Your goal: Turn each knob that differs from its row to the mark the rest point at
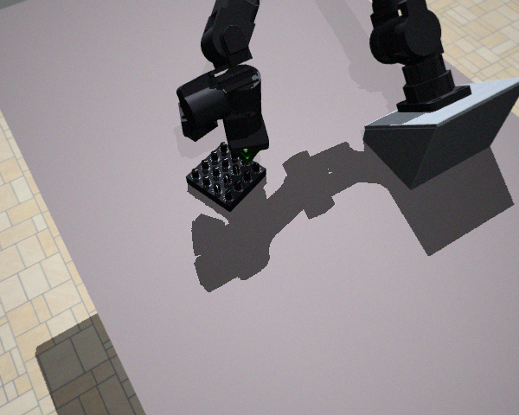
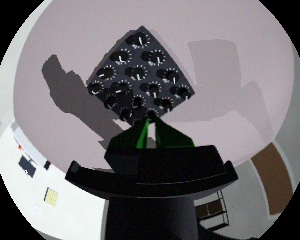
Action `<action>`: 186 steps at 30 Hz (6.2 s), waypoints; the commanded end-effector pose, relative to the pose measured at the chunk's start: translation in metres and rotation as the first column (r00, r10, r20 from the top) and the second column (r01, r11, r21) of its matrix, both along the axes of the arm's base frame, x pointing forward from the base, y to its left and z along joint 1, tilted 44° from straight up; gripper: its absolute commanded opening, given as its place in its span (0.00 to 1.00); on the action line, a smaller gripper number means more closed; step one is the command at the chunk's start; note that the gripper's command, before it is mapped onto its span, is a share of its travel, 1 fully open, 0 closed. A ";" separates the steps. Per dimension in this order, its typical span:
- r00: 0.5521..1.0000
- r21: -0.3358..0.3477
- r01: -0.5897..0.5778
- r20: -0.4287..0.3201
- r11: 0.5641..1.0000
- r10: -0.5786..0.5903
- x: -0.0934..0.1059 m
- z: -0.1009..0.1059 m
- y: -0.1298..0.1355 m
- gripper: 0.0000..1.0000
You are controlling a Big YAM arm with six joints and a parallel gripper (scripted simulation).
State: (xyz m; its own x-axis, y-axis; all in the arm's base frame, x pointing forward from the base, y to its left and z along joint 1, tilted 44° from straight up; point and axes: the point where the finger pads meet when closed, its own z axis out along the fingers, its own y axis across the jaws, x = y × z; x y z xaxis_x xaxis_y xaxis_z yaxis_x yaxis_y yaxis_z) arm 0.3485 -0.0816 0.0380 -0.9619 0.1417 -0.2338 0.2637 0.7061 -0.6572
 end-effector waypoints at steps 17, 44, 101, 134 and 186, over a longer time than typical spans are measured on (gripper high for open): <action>0.928 0.014 -0.283 -0.249 0.959 0.277 0.009 -0.001 0.004 0.08; 0.917 0.015 -0.303 -0.269 0.953 0.295 0.009 -0.001 0.004 0.18; 0.925 0.012 -0.301 -0.238 0.953 0.296 0.010 0.041 0.036 1.00; 0.931 0.022 -0.280 -0.238 0.960 0.277 0.001 0.129 0.116 1.00; 0.920 0.020 -0.303 -0.257 0.953 0.297 -0.006 0.124 0.120 1.00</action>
